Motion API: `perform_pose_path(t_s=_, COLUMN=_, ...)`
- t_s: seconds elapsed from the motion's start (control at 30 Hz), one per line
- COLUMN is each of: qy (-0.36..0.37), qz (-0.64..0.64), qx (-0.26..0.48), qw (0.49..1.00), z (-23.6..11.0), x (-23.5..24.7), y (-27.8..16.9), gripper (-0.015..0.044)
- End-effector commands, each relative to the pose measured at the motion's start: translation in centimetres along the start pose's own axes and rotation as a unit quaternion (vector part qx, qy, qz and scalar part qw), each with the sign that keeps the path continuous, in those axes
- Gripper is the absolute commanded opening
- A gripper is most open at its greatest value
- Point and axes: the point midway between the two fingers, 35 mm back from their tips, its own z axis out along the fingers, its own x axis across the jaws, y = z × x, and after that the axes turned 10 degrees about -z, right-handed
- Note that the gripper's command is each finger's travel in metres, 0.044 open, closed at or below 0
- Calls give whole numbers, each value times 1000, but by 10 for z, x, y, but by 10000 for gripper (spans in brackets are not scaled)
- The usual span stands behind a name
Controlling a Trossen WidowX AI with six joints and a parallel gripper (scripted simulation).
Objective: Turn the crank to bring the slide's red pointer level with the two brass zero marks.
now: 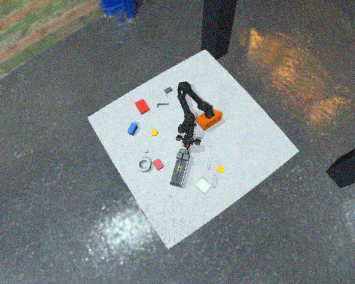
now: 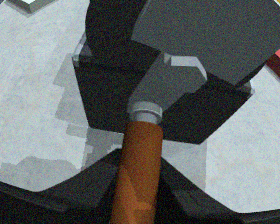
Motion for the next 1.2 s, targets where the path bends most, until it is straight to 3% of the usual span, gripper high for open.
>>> perform_pose_path(t_s=0.0, qy=-6, qz=5, qx=5, qw=1000, z=2, x=-9, y=-3, gripper=0)
perform_pose_path(t_s=1.17, qy=-7, qz=5, qx=6, qw=1000, z=0, x=-19, y=-3, gripper=0)
